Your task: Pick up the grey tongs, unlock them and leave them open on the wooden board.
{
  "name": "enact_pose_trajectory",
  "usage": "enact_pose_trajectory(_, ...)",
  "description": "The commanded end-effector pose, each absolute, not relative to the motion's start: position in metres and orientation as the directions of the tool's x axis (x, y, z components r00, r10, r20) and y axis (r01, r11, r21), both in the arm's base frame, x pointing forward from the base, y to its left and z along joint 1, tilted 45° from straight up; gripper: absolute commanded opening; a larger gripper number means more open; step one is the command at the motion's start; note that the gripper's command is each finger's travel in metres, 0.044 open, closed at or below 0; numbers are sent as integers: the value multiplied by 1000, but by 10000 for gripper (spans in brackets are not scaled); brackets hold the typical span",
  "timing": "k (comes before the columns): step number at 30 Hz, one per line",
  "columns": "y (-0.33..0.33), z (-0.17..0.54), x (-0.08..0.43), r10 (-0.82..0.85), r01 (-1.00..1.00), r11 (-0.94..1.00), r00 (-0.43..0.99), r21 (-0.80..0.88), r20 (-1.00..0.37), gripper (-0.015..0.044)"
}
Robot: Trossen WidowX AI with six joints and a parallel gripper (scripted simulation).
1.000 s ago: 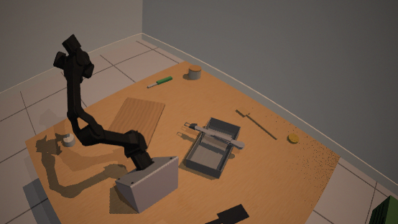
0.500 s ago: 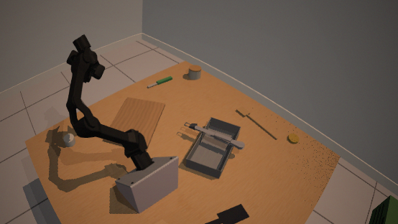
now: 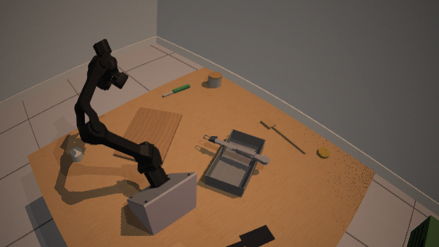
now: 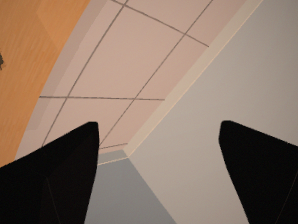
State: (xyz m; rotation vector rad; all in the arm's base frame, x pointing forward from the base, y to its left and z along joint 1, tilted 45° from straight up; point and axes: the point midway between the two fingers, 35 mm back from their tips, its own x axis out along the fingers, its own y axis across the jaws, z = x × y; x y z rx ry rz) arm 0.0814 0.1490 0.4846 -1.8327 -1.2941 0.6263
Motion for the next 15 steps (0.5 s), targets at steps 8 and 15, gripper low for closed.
enact_pose_trajectory(8, 145, 440, 181, 865, 336, -284, 493, -898, -89, 260)
enact_pose_trajectory(15, 121, 388, 256, 800, 117, -329, 562, -937, -211, 260)
